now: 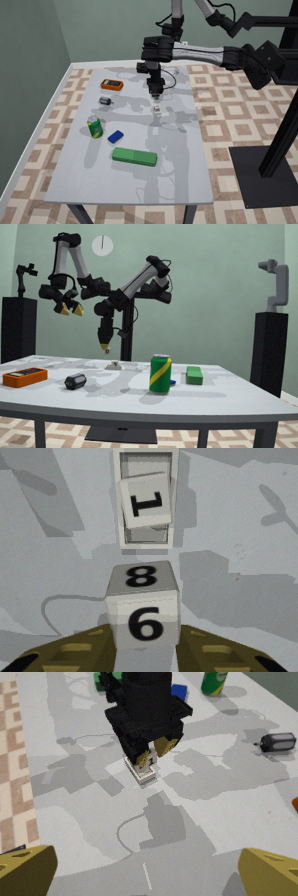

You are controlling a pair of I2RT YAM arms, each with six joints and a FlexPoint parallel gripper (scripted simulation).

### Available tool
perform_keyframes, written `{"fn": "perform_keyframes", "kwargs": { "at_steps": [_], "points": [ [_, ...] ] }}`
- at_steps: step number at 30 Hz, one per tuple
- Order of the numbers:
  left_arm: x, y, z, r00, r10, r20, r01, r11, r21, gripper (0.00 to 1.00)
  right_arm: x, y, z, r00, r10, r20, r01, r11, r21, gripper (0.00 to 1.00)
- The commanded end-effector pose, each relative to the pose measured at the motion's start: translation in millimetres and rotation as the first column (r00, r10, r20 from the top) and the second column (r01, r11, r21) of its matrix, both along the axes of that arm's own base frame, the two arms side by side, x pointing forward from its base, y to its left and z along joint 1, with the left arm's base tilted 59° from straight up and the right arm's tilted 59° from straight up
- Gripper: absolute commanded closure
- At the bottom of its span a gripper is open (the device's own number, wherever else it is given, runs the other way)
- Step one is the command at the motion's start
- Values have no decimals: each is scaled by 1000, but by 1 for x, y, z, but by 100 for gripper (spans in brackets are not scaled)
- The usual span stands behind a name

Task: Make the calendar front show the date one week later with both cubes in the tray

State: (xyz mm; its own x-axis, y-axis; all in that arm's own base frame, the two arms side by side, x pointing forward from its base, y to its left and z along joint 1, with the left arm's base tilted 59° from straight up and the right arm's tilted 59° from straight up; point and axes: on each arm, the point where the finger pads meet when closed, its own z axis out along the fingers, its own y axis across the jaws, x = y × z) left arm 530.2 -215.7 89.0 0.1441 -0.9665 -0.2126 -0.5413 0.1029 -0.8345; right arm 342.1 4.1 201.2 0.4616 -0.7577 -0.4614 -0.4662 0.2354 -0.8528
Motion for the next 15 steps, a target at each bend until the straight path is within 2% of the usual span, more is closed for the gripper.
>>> {"fn": "perform_keyframes", "kwargs": {
  "at_steps": [1,15],
  "points": [
    [12,3,-5,1000,3,4,-3,1000,-12,80,-5,-2,16,999,-13,36,15,999,-32,0],
    [25,11,-9,1000,21,6,-21,1000,-11,80,-13,-6,25,997,-7,79,15,996,-90,0]
  ]
}}
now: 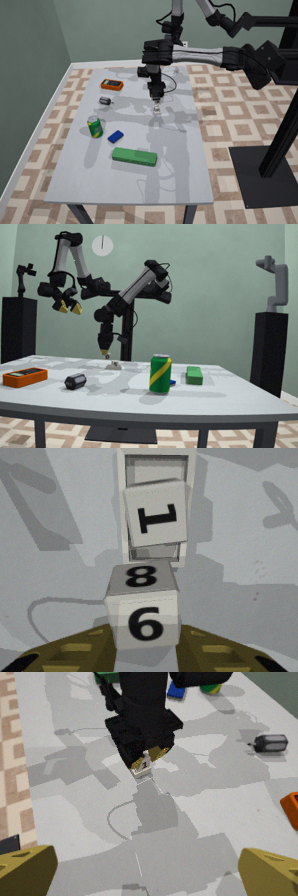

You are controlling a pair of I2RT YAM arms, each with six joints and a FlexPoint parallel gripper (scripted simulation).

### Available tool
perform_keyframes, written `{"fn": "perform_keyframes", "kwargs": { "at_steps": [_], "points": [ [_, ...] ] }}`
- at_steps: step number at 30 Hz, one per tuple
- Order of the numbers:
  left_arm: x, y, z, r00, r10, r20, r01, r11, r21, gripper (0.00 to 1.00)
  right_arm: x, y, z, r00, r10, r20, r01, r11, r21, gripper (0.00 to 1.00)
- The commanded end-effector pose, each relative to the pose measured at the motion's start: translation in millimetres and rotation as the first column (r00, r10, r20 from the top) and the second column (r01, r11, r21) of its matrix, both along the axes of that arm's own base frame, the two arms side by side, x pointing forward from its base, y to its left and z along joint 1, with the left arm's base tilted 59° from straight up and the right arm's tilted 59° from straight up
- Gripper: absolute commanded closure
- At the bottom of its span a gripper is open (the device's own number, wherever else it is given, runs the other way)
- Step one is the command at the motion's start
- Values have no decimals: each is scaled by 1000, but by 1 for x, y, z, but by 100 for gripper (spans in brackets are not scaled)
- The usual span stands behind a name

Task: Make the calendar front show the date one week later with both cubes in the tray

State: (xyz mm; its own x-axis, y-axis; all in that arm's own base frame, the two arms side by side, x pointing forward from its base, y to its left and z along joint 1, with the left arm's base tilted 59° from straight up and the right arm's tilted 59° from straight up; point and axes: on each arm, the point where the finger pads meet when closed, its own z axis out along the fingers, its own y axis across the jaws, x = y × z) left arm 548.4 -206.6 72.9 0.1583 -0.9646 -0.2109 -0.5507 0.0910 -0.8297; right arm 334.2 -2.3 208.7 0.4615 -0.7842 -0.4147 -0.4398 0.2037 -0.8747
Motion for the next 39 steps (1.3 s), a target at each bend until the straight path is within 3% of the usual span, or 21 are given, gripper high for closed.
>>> {"fn": "perform_keyframes", "kwargs": {
  "at_steps": [1,6,11,22,39],
  "points": [
    [6,2,7,1000,5,17,-5,1000,-8,80,-6,0,17,999,9,53,-6,999,-50,0],
    [16,8,28,998,-33,53,35,999,-37,80,-6,9,9,998,52,34,-51,997,-52,0],
    [13,23,23,999,-2,33,3,1000,-25,80,-5,11,7,998,57,28,-56,997,-60,0],
    [10,8,26,999,-33,42,35,999,-30,80,5,18,1,998,62,3,-62,996,-59,0],
    [5,4,30,998,-52,48,53,998,-32,80,3,20,16,997,54,48,-49,994,-98,0]
  ]
}}
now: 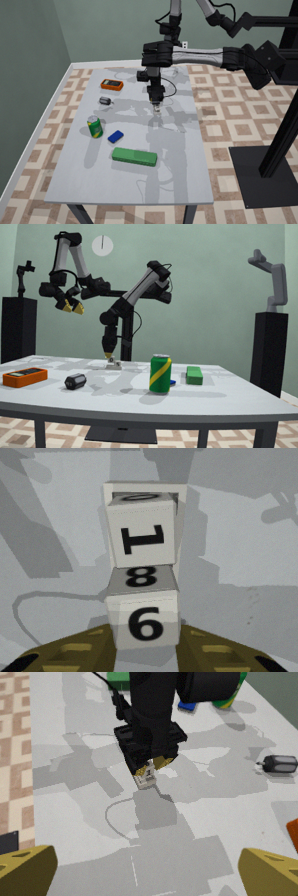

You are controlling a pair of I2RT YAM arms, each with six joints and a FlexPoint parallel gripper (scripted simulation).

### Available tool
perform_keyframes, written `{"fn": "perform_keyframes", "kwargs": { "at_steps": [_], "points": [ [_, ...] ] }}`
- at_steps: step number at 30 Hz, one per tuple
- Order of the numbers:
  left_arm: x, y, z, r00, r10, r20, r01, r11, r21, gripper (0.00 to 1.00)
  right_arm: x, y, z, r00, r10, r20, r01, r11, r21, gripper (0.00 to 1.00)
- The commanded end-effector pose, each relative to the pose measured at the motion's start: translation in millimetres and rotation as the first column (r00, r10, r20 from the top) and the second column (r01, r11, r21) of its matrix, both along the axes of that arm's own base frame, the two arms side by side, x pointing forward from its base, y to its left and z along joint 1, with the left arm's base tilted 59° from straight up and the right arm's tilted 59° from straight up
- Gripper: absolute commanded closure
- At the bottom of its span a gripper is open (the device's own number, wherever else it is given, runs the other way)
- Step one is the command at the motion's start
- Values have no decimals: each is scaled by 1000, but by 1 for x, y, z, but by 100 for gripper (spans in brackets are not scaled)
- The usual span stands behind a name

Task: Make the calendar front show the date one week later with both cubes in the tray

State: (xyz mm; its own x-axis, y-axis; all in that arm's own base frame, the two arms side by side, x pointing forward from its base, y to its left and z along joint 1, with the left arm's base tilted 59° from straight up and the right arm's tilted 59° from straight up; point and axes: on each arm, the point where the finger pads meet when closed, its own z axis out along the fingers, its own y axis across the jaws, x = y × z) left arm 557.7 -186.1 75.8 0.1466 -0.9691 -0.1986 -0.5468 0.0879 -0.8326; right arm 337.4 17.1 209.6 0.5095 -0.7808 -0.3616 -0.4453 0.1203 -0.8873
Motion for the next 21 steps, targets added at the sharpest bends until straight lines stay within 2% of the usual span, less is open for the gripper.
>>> {"fn": "perform_keyframes", "kwargs": {
  "at_steps": [1,7,10,20,21],
  "points": [
    [-4,-15,21,999,-29,30,30,999,-13,80,0,1,15,999,-5,47,6,1000,-30,0],
    [1,-12,17,1000,-19,15,19,1000,-6,80,0,1,16,999,-5,48,6,1000,-30,0],
    [10,-4,2,1000,-12,11,12,1000,-5,80,0,1,16,999,-5,48,6,1000,-30,0],
    [21,10,-12,1000,15,-9,-14,1000,16,80,0,1,16,999,-5,48,6,1000,-30,0],
    [24,15,-20,1000,22,-14,-21,1000,16,80,0,1,16,999,-5,48,6,1000,-30,0]
  ]
}}
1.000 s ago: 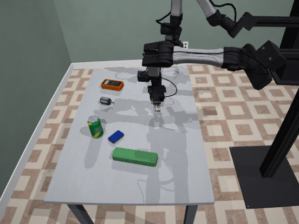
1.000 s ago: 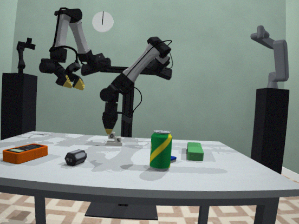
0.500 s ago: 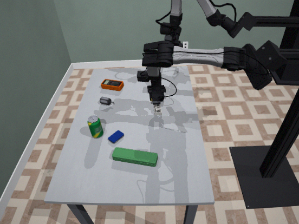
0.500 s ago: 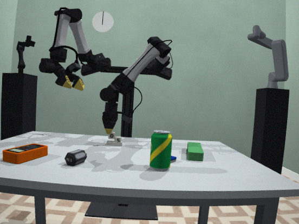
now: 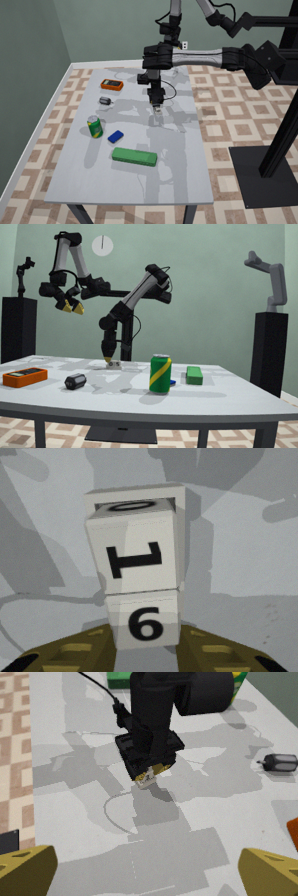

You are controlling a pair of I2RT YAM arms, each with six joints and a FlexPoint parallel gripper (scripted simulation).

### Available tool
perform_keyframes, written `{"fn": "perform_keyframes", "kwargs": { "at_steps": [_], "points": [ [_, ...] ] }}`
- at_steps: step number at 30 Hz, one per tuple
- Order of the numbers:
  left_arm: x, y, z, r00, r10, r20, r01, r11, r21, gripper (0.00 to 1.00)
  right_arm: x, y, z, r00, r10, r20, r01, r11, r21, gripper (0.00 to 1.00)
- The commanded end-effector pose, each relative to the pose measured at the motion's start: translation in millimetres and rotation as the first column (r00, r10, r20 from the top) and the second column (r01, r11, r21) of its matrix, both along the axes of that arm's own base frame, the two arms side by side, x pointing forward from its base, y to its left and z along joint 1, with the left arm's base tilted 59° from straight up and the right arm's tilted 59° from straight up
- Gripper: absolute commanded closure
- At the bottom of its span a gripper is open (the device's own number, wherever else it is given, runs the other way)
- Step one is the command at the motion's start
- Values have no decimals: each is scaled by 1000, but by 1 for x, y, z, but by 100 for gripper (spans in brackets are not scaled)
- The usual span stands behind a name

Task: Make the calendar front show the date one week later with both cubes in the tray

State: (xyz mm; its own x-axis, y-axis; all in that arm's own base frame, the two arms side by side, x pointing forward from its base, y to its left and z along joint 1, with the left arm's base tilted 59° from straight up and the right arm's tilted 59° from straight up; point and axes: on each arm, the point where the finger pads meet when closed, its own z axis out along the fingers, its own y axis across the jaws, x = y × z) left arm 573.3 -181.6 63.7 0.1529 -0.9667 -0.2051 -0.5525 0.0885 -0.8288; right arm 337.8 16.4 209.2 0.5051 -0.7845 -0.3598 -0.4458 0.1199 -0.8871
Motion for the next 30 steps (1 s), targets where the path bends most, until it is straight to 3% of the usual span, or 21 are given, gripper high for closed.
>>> {"fn": "perform_keyframes", "kwargs": {
  "at_steps": [1,4,8,11,26,30],
  "points": [
    [9,12,-9,1000,16,-3,-16,1000,3,80,0,2,16,999,0,49,1,1000,-27,0],
    [10,13,-7,1000,28,3,-28,1000,2,80,0,2,16,999,0,49,1,1000,-27,0],
    [-8,-17,26,1000,10,25,-10,1000,-12,80,0,2,16,999,0,49,1,1000,-27,0],
    [-8,-17,31,999,10,32,-10,1000,-16,80,0,2,16,999,0,49,1,1000,-27,0],
    [-4,-21,26,999,-8,53,10,999,-31,80,0,2,16,999,0,49,1,1000,-27,0],
    [-16,-17,17,999,-18,29,19,1000,-14,80,0,2,16,999,0,49,1,1000,-27,0]
  ]
}}
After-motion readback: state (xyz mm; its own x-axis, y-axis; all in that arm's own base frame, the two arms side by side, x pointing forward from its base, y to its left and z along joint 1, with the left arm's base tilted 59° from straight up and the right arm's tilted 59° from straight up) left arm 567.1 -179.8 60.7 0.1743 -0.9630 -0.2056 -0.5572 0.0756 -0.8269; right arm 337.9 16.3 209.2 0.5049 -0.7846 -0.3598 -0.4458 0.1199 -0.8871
